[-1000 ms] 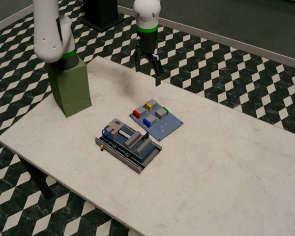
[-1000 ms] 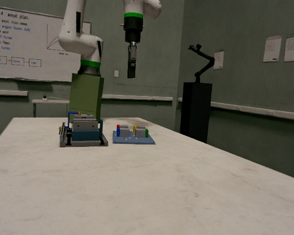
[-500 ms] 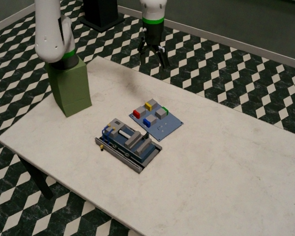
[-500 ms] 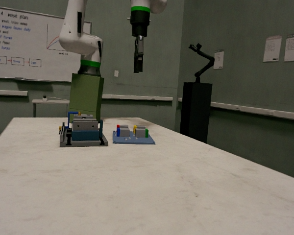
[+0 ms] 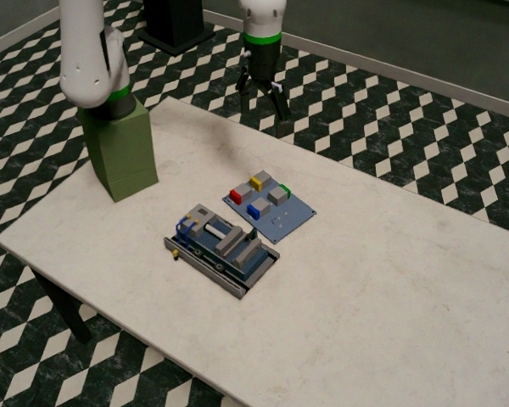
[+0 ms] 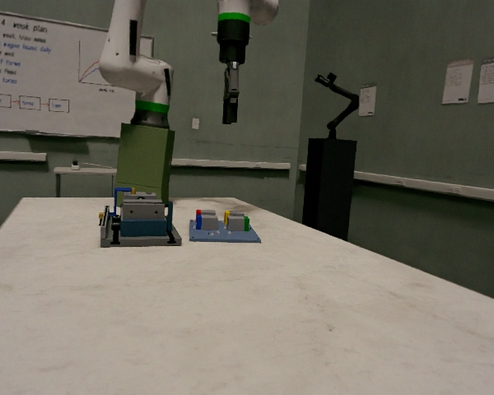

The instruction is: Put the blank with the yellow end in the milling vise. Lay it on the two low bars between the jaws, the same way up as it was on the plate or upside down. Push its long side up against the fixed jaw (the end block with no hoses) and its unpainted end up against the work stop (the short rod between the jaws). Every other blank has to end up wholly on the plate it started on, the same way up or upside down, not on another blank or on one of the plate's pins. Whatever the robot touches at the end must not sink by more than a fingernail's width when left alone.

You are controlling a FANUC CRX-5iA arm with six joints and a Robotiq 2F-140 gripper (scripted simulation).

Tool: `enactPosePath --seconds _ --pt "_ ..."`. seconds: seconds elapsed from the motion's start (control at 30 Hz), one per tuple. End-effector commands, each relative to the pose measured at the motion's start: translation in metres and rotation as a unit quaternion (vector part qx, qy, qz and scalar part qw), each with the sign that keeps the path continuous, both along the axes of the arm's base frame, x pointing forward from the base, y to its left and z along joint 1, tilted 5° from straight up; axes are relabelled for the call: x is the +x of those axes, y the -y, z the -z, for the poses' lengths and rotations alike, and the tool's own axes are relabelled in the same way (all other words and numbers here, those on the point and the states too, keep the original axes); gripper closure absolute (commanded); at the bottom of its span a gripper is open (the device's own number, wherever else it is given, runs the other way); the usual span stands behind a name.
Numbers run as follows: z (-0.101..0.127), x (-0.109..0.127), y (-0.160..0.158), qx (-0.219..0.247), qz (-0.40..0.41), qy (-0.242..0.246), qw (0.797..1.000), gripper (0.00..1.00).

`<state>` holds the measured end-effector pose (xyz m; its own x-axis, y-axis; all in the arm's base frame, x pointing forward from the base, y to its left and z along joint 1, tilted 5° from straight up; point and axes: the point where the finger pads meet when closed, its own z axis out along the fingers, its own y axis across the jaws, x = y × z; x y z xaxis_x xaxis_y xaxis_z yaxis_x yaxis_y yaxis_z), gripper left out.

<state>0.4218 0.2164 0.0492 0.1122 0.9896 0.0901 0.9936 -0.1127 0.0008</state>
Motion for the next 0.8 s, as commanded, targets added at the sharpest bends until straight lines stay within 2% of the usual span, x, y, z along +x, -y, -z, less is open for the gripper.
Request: enactPosePath --seconds 0.0,0.77 --pt "-0.0005 0.0004 -0.0002 -0.001 0.002 0.002 1.000 0.00" --pt "0.0041 -0.0004 0.0040 -0.001 0.001 0.002 1.000 0.00"
